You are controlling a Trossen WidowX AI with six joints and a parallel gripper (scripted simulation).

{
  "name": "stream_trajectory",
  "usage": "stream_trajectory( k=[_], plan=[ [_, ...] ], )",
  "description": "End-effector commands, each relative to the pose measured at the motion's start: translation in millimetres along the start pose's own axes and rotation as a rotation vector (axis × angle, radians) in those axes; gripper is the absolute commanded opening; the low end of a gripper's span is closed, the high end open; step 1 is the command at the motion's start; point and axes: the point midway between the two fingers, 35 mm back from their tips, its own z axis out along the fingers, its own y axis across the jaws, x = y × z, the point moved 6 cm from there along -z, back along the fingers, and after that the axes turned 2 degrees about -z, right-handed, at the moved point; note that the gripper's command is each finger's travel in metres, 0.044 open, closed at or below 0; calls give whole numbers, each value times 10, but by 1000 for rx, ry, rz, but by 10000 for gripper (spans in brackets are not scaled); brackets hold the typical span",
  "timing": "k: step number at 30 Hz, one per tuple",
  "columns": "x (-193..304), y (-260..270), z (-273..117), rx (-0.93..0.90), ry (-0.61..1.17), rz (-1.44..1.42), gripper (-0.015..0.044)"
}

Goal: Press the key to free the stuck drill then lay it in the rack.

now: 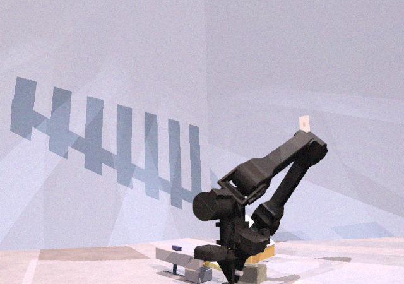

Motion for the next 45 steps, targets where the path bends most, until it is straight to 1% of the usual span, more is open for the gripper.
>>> stream_trajectory(
  k=[1, 20, 45],
  plan=[
    [-106, -18, -34, 12, -4, -10, 0],
    [-385, -18, -27, 12, -5, -11, 0],
    [-273, 14, -121, 12, -5, -10, 0]
  ],
)
